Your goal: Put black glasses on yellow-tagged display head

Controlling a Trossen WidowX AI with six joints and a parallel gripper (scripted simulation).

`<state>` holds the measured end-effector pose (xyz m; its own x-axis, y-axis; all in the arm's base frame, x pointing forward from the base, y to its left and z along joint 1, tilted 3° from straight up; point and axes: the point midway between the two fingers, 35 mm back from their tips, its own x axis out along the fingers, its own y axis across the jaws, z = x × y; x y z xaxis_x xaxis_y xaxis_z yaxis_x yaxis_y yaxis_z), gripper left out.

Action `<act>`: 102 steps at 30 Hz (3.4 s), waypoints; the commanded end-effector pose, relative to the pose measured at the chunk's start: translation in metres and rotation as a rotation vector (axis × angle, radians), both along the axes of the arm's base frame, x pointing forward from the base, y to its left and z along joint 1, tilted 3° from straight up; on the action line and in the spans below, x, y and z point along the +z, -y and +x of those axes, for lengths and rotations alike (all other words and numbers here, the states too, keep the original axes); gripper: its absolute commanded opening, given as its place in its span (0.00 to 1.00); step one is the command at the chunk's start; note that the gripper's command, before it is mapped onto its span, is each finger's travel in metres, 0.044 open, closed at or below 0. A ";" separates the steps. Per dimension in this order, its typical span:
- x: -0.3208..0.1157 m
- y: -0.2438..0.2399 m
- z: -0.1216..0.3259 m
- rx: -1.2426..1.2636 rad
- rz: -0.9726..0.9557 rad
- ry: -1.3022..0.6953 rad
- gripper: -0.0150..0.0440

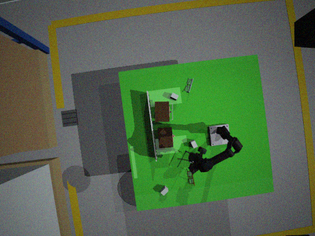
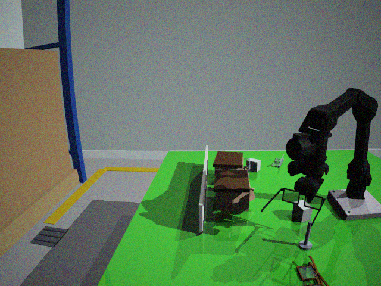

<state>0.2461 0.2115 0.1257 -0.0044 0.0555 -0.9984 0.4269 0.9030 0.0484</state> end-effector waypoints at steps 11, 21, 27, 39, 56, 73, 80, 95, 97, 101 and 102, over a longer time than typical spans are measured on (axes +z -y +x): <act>0.010 0.026 0.009 0.131 0.002 0.009 0.25; 0.009 0.066 0.022 0.346 -0.001 0.022 0.25; 0.007 0.090 0.027 0.474 -0.003 0.029 0.25; 0.004 0.137 0.031 0.731 -0.006 0.041 0.25; 0.001 0.192 0.025 1.041 -0.006 0.054 0.25; -0.012 0.192 0.027 1.041 -0.006 0.055 0.25; -0.018 0.191 0.027 1.041 -0.006 0.055 0.25; -0.031 0.191 0.029 1.041 -0.006 0.055 0.25; -0.033 0.191 0.029 1.041 -0.006 0.055 0.25; -0.036 0.190 0.029 1.041 -0.006 0.055 0.25; -0.037 0.190 0.029 1.041 -0.006 0.055 0.25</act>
<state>0.2763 0.0211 0.0948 0.0086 0.0462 -0.9989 -0.5654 0.8241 0.0332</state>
